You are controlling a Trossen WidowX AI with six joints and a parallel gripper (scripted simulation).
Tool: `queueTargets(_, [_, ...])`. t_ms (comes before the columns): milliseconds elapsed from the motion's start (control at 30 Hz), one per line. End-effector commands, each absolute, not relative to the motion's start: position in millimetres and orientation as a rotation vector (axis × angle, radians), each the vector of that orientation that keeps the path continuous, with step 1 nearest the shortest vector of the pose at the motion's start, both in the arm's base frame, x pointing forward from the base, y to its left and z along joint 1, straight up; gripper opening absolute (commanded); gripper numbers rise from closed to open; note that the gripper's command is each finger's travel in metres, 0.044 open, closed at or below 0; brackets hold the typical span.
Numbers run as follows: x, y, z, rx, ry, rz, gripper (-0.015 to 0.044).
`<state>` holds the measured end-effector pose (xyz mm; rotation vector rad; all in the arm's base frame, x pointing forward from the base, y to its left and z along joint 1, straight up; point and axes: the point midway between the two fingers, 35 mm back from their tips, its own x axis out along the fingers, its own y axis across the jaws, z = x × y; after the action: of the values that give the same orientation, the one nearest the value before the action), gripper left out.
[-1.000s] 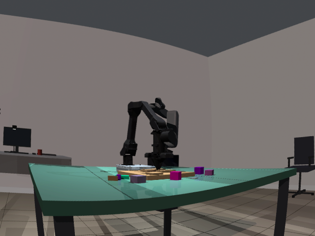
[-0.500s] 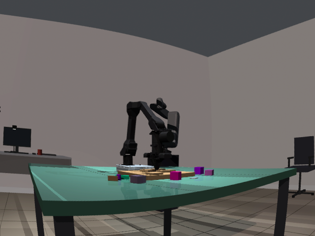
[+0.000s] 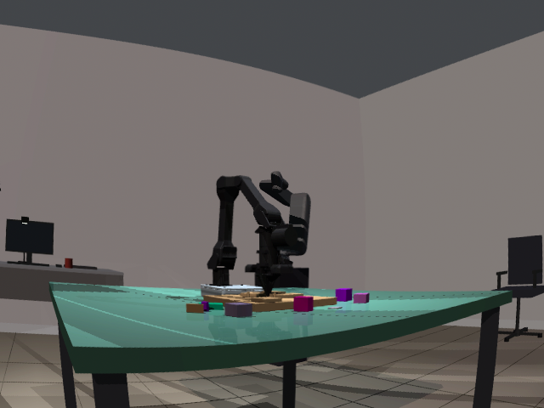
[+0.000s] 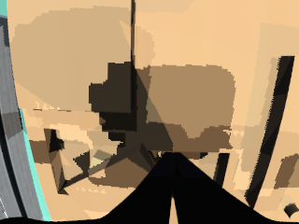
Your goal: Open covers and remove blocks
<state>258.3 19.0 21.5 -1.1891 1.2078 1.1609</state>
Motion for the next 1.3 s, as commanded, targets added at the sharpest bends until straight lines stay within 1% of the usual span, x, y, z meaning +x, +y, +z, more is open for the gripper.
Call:
queueTargets(0, [252.6, 18.5, 20.6, -1.182, 1.212, 1.159, 0.0])
queueTargets(1267, [213.4, 2.2, 19.2, -1.182, 1.215, 1.16, 0.0])
